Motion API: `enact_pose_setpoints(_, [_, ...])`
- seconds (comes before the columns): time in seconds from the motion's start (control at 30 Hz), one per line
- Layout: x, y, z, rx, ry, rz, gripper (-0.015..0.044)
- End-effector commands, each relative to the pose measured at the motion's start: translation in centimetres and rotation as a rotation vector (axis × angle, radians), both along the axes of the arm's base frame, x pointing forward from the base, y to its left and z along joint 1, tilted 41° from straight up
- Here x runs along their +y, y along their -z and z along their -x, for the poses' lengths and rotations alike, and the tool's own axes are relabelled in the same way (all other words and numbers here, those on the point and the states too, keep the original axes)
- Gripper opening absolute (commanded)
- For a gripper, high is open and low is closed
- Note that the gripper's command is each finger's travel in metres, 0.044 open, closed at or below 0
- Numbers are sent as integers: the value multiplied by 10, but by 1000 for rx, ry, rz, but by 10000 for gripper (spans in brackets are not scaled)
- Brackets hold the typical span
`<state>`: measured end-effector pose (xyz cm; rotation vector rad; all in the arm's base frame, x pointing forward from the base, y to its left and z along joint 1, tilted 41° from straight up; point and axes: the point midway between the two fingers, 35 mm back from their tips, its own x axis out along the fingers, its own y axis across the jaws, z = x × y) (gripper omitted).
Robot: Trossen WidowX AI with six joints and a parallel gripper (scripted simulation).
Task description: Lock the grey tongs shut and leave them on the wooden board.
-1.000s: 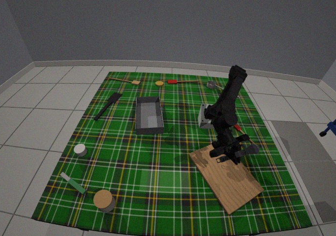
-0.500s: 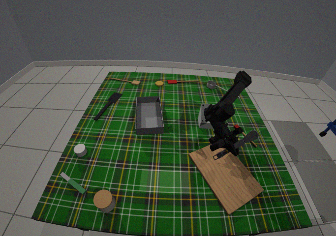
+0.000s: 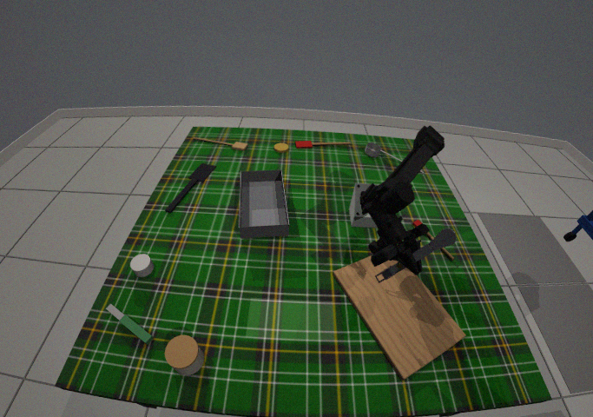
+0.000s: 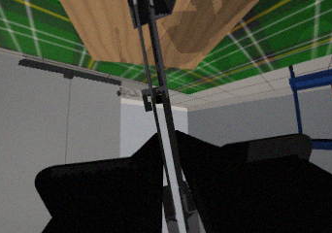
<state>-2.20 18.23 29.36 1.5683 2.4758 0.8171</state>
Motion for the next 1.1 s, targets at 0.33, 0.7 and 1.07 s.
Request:
enact_pose_setpoints(0.33, [-1, 0, 1, 0, -4, 0, -150])
enact_pose_setpoints(0.7, [1, -4, 0, 19, -1, 5, -150])
enact_pose_setpoints(1.07, [24, -32, -6, 179, 46, 102, -150])
